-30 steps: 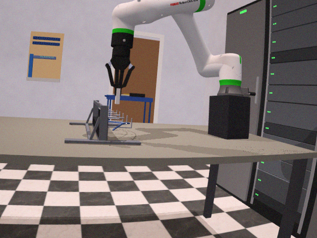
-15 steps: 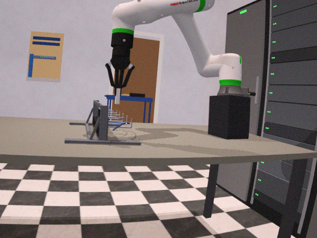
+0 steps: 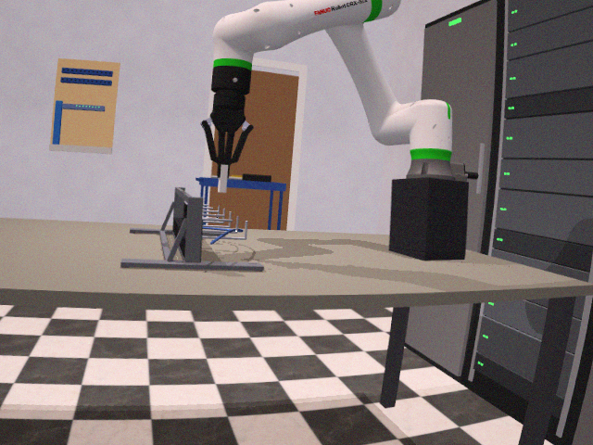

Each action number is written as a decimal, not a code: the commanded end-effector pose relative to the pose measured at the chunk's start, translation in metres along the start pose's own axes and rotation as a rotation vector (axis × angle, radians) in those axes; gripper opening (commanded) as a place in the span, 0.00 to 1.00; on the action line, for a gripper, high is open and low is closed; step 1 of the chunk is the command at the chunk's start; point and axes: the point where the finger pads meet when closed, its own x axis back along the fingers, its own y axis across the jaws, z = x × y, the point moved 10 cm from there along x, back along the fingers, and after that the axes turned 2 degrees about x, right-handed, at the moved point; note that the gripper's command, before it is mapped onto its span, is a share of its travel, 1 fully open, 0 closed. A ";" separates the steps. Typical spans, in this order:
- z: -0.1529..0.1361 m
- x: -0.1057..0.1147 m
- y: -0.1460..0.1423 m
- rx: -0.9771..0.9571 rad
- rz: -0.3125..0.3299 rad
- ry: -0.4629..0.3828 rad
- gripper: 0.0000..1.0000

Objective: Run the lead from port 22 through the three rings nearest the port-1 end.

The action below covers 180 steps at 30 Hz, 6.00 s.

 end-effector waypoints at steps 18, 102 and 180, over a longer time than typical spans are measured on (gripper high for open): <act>-0.143 -0.002 -0.091 0.070 0.001 -0.001 0.20; -0.145 -0.093 -0.090 0.070 0.001 0.000 0.20; -0.145 -0.107 -0.090 0.070 0.001 0.000 0.20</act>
